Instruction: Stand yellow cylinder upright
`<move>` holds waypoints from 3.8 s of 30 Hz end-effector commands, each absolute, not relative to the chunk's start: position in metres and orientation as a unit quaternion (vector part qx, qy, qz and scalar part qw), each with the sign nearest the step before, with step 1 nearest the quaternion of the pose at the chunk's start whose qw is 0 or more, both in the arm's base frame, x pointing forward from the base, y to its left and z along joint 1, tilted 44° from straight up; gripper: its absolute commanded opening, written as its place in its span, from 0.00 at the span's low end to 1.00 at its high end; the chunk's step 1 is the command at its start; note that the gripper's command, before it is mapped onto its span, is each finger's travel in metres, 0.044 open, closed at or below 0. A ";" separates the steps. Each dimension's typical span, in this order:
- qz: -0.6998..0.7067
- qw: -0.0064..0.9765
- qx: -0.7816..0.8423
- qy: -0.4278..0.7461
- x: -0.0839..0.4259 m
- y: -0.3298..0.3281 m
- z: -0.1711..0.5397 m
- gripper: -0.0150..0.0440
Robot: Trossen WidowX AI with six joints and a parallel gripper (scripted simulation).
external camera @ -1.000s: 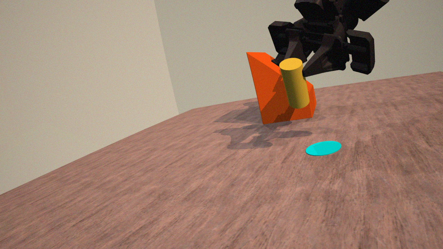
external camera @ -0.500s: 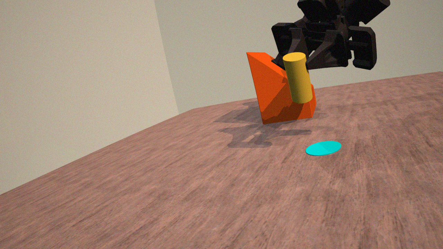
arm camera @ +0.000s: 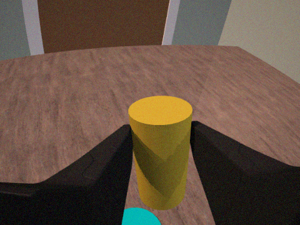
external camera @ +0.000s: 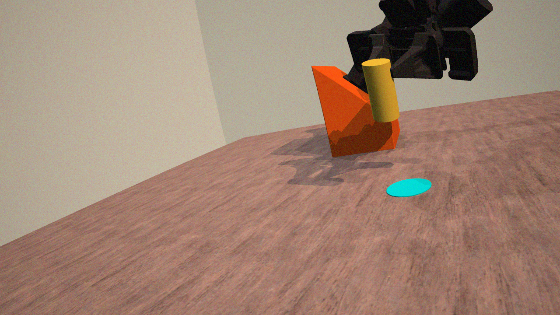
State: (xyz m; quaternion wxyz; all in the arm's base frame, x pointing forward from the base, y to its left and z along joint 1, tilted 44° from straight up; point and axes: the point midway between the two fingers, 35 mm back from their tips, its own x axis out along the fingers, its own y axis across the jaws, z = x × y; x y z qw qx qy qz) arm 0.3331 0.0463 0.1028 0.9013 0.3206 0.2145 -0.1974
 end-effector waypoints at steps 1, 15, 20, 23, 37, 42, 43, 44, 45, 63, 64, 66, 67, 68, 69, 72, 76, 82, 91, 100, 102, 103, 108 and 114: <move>-0.202 0.901 0.331 0.195 0.331 0.045 0.106 0.43; -0.208 0.898 0.359 0.145 0.322 0.043 0.114 0.43; -0.209 0.896 0.369 0.128 0.319 0.043 0.117 0.43; -0.210 0.895 0.376 0.118 0.317 0.042 0.118 0.43; -0.211 0.893 0.385 0.102 0.313 0.042 0.121 0.43; -0.211 0.893 0.385 0.102 0.313 0.042 0.121 0.43; -0.211 0.893 0.385 0.102 0.313 0.042 0.121 0.43; -0.211 0.893 0.385 0.102 0.313 0.042 0.121 0.43; -0.211 0.893 0.385 0.102 0.313 0.042 0.121 0.43; -0.213 0.891 0.387 0.106 0.320 0.073 0.090 0.43; -0.213 0.891 0.387 0.106 0.320 0.075 0.088 0.43; -0.213 0.891 0.387 0.106 0.320 0.079 0.084 0.43; -0.213 0.891 0.387 0.106 0.320 0.081 0.082 0.43; -0.213 0.891 0.387 0.106 0.320 0.084 0.079 0.43; -0.213 0.891 0.387 0.105 0.320 0.086 0.077 0.43; -0.212 0.891 0.387 0.105 0.319 0.091 0.071 0.43; -0.212 0.892 0.386 0.104 0.318 0.099 0.062 0.43; -0.211 0.892 0.386 0.105 0.318 0.106 0.054 0.43; -0.209 0.893 0.382 0.111 0.320 0.118 0.042 0.43; -0.209 0.893 0.382 0.111 0.320 0.118 0.042 0.48; -0.209 0.893 0.382 0.111 0.320 0.118 0.042 0.57; -0.209 0.893 0.382 0.111 0.320 0.118 0.042 0.61; -0.209 0.893 0.382 0.111 0.320 0.118 0.042 0.83; -0.209 0.893 0.382 0.111 0.320 0.118 0.042 0.93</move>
